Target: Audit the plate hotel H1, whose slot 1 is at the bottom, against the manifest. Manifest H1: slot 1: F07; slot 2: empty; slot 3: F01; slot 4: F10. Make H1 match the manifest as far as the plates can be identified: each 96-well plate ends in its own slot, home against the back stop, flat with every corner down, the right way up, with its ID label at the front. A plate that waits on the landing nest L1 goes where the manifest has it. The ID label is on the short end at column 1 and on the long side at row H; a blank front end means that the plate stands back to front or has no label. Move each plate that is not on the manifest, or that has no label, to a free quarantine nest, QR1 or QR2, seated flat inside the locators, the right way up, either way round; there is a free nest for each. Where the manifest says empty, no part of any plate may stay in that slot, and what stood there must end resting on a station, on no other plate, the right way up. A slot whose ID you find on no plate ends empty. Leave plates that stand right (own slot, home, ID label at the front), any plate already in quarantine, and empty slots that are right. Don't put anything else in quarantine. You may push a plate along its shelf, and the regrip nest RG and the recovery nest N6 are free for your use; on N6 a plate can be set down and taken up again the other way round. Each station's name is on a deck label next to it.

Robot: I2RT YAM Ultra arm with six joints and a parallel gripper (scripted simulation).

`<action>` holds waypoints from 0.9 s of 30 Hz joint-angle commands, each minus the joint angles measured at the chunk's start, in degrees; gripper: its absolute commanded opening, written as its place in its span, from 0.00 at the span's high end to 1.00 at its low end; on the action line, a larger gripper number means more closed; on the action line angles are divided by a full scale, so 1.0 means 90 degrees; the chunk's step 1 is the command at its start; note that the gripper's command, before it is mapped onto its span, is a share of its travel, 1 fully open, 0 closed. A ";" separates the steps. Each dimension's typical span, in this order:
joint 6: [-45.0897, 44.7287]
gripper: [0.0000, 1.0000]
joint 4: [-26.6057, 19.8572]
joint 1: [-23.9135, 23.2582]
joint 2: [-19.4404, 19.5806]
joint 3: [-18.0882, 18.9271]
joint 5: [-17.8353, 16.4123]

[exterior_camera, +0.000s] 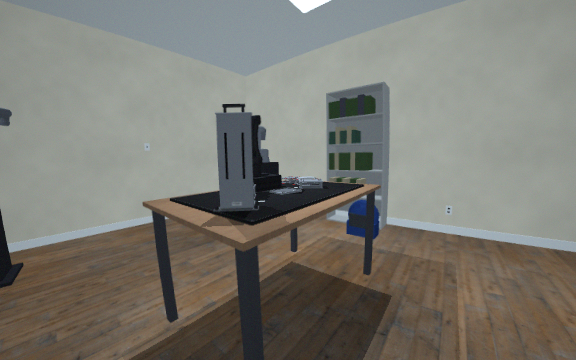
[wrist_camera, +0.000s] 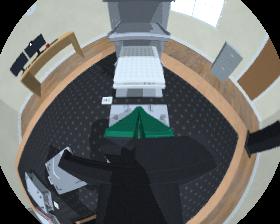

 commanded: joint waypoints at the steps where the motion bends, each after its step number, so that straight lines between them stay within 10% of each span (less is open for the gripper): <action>1: 0.0019 1.00 0.0021 0.0005 -0.0010 0.0091 0.0007; 27: 0.0057 1.00 -0.0071 0.0084 0.0254 0.0456 0.0077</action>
